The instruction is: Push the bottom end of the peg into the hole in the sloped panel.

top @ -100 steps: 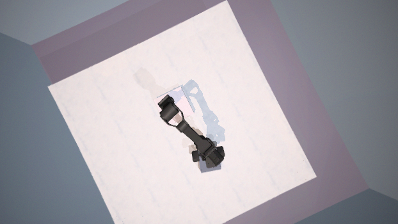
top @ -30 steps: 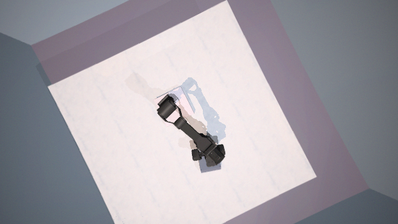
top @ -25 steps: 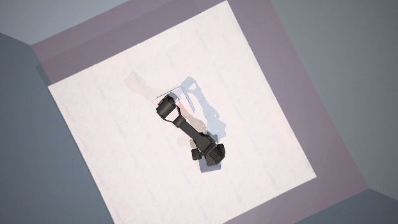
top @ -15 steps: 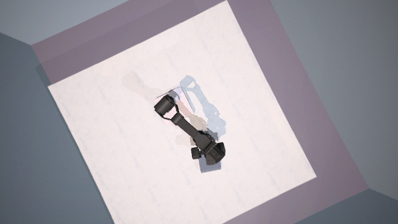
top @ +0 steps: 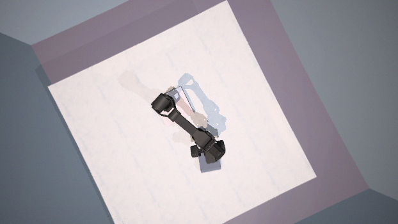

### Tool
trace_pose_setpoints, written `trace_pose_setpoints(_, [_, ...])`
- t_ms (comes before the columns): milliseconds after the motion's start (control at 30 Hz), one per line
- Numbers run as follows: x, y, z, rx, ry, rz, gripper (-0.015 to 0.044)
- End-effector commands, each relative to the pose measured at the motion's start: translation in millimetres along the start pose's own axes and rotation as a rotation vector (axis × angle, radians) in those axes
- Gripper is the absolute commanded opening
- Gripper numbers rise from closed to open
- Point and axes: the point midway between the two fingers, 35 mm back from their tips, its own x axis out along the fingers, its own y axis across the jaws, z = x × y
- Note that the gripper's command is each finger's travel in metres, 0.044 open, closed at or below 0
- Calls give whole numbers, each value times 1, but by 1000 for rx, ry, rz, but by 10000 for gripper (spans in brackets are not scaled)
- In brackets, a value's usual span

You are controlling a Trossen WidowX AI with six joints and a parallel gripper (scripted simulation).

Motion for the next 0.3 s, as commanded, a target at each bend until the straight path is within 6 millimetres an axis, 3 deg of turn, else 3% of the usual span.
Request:
trace_pose_setpoints(0, [-8, 0, 1, 6, -6, 0, 440])
trace_pose_setpoints(267, [-14, 0, 0, 6, -5, 0, 440])
